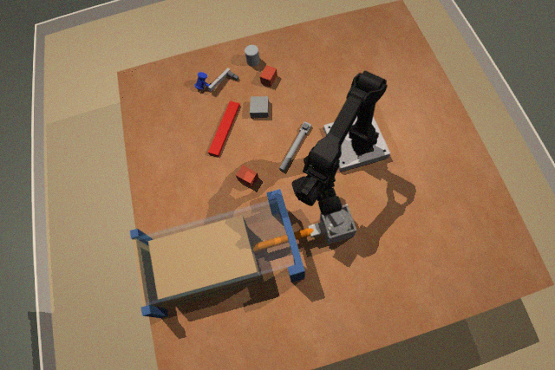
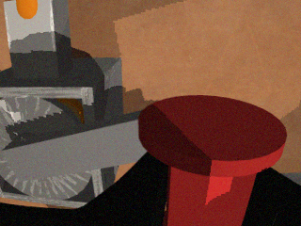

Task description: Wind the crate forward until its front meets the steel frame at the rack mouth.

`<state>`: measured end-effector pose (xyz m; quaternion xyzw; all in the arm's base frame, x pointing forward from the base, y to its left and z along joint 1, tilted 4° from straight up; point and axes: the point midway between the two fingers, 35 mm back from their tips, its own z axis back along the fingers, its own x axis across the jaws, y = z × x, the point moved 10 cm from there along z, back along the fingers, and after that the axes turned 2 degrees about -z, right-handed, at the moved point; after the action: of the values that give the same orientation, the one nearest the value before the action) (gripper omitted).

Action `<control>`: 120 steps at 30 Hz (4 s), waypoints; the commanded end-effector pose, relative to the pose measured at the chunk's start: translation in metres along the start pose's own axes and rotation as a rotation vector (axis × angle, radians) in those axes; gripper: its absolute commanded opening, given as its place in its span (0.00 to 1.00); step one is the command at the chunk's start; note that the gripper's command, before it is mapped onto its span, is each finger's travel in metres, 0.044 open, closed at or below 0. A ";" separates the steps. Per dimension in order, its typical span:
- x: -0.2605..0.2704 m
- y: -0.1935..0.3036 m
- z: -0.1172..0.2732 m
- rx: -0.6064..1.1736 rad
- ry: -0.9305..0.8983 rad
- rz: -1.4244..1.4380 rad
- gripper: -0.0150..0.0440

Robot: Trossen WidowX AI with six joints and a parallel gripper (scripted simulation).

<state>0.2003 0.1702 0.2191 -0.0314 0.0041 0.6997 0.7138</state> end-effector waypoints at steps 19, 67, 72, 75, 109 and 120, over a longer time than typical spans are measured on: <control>0.012 -0.024 -0.002 -0.008 -0.001 -0.002 0.25; 0.047 -0.056 -0.001 -0.011 -0.004 -0.003 0.25; 0.051 -0.059 -0.001 -0.011 -0.004 -0.003 0.25; 0.054 -0.060 -0.001 -0.011 -0.004 -0.003 0.25; 0.087 -0.068 0.000 -0.011 -0.007 -0.003 0.25; 0.098 -0.068 0.000 -0.011 -0.008 -0.003 0.25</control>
<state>0.2706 0.2515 0.2195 -0.0424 0.0122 0.6936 0.7191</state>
